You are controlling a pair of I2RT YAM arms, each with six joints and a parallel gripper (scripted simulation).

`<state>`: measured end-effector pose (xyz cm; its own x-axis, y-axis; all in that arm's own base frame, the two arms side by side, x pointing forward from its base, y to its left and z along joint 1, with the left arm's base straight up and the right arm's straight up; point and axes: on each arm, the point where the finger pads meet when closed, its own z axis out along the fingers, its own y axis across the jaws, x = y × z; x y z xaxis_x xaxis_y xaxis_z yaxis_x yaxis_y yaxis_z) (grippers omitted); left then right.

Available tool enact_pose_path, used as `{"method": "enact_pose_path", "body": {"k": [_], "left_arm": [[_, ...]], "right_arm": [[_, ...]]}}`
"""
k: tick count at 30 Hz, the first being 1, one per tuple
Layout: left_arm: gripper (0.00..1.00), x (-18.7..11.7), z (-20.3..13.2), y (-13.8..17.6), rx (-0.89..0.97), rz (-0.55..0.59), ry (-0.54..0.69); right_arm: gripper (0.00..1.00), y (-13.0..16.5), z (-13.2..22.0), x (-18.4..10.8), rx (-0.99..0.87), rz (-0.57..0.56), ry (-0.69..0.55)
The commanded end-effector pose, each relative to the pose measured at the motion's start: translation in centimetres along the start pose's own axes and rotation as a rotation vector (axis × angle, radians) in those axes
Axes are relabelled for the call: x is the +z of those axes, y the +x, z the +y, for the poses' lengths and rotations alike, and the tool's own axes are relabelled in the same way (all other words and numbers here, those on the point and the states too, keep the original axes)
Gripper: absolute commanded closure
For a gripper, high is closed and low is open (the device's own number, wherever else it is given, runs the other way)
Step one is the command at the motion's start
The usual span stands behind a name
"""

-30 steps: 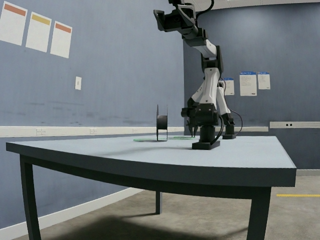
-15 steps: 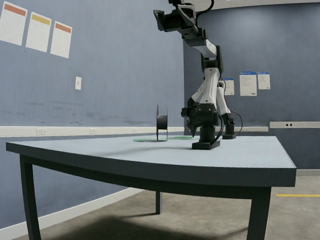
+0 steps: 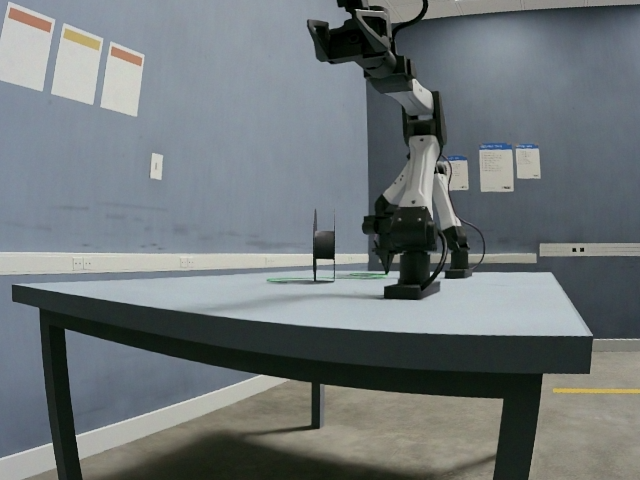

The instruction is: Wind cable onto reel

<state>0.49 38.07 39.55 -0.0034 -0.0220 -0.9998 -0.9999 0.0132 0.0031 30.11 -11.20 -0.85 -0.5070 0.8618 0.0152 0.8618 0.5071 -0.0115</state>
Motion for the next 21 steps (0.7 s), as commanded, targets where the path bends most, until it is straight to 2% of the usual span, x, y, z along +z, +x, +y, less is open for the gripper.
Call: {"method": "enact_pose_path", "body": {"k": [1,11,21], "left_arm": [[0.25,-0.4,0.3,-0.4,-0.011,-0.026,-0.01],[0.25,-0.4,0.3,-0.4,-0.011,-0.026,-0.01],[0.25,-0.4,0.3,-0.4,-0.011,-0.026,-0.01]], "right_arm": [[1.0,-0.7,0.7,-2.2,0.008,-0.04,-0.035],[1.0,-0.5,0.5,-4.6,0.01,-0.036,-0.032],[1.0,-0.4,0.3,-5.3,0.01,-0.039,-0.034]]}}
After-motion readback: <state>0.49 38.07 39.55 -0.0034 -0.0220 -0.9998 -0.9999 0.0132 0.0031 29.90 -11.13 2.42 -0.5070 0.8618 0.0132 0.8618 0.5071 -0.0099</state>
